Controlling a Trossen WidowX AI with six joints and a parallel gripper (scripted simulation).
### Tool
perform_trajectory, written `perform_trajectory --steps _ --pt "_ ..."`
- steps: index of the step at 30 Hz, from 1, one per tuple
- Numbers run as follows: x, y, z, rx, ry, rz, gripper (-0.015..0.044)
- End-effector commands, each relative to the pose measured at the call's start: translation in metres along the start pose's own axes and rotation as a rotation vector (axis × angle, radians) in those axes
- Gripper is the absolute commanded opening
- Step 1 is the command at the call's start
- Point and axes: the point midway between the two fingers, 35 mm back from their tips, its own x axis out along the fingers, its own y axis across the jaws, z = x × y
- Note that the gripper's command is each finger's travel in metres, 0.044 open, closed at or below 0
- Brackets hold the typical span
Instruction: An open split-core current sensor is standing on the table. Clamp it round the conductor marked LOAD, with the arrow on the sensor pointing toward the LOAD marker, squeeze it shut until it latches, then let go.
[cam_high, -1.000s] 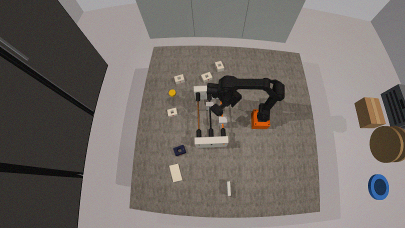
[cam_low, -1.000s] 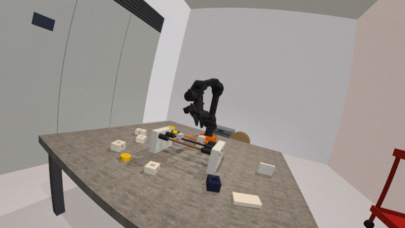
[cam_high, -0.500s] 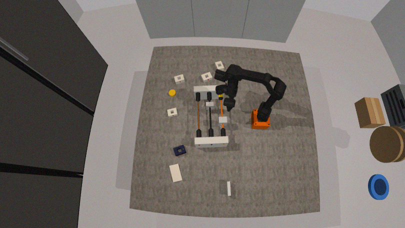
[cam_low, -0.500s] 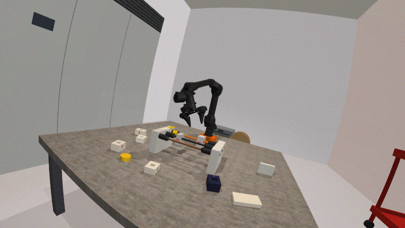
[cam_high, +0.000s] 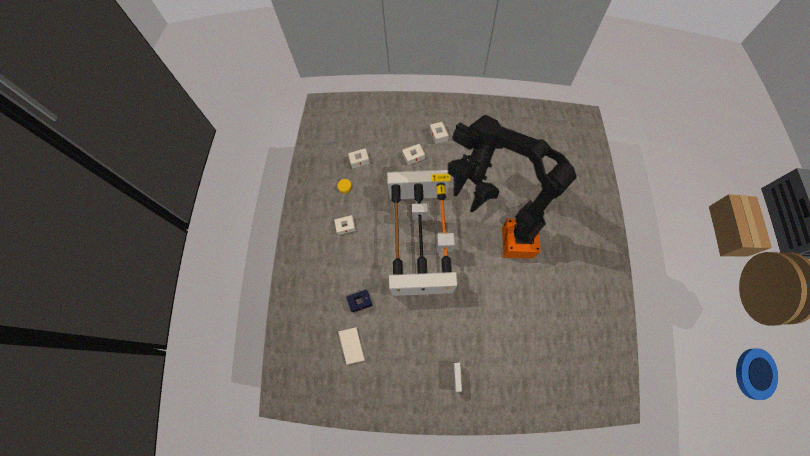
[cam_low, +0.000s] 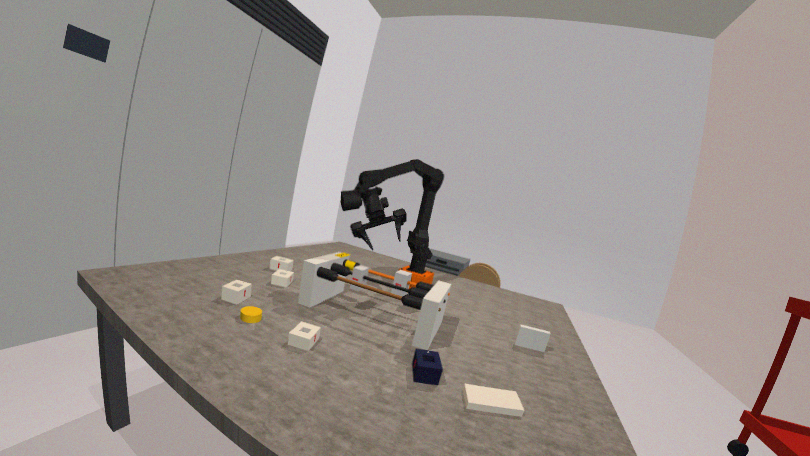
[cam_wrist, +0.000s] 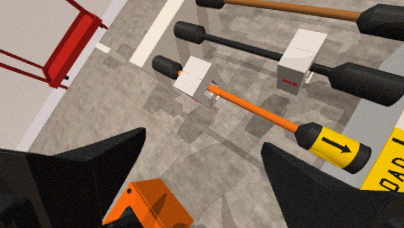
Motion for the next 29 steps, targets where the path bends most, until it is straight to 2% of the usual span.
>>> perform_trajectory --steps 1,8,9,24,28,29 --pt "-0.014 0.000 -0.018 -0.478 -0.257 -0.063 0.0440" --pt "-0.014 0.000 -0.018 -0.478 -0.257 -0.063 0.0440" --pt "-0.013 -0.003 -0.011 -0.364 -0.182 -0.039 0.0440" --pt "-0.013 -0.002 -0.011 -0.352 -0.176 -0.035 0.0440" --pt "-0.001 0.002 -0.006 -0.119 -0.060 0.014 0.0440" --pt "-0.007 0.001 -0.010 -0.230 -0.129 -0.002 0.0440"
